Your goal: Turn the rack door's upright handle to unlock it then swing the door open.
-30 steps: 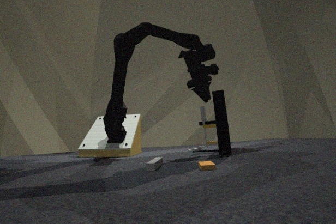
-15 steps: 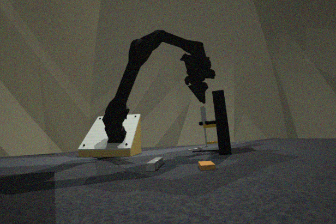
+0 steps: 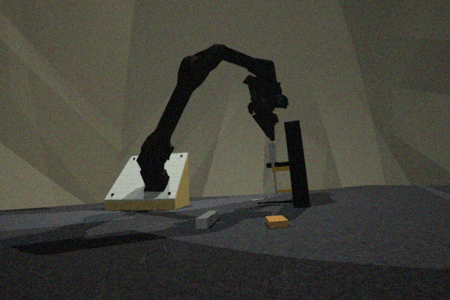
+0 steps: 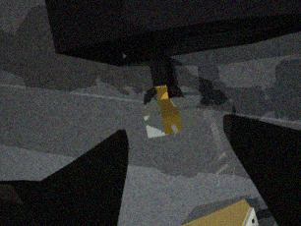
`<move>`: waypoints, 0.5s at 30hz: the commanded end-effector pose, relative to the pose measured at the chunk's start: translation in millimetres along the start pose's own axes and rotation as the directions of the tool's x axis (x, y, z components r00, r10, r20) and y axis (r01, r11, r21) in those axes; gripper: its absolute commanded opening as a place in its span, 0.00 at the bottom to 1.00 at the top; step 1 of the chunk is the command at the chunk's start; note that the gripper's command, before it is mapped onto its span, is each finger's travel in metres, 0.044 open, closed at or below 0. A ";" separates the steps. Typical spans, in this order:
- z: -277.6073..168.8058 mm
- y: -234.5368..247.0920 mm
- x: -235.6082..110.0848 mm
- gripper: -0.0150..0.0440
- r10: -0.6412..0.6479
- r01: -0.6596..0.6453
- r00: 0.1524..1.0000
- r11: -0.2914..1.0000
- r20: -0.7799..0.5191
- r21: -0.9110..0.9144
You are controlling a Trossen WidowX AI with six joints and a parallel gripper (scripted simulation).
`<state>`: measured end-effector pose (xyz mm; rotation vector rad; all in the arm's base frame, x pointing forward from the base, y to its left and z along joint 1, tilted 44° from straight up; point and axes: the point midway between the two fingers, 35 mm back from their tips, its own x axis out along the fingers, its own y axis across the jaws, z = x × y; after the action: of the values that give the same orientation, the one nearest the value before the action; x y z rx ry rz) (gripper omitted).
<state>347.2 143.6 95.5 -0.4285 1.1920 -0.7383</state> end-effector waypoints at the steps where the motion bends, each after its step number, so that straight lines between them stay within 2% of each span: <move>1: -0.5 0.5 7.1 0.75 0.001 -0.001 1.000 1.000 -0.019 -0.007; 15: -1.4 0.7 29.8 0.75 0.006 -0.007 0.997 1.000 -0.074 -0.015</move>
<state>352.4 127.4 80.0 -0.4088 1.2470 -0.7457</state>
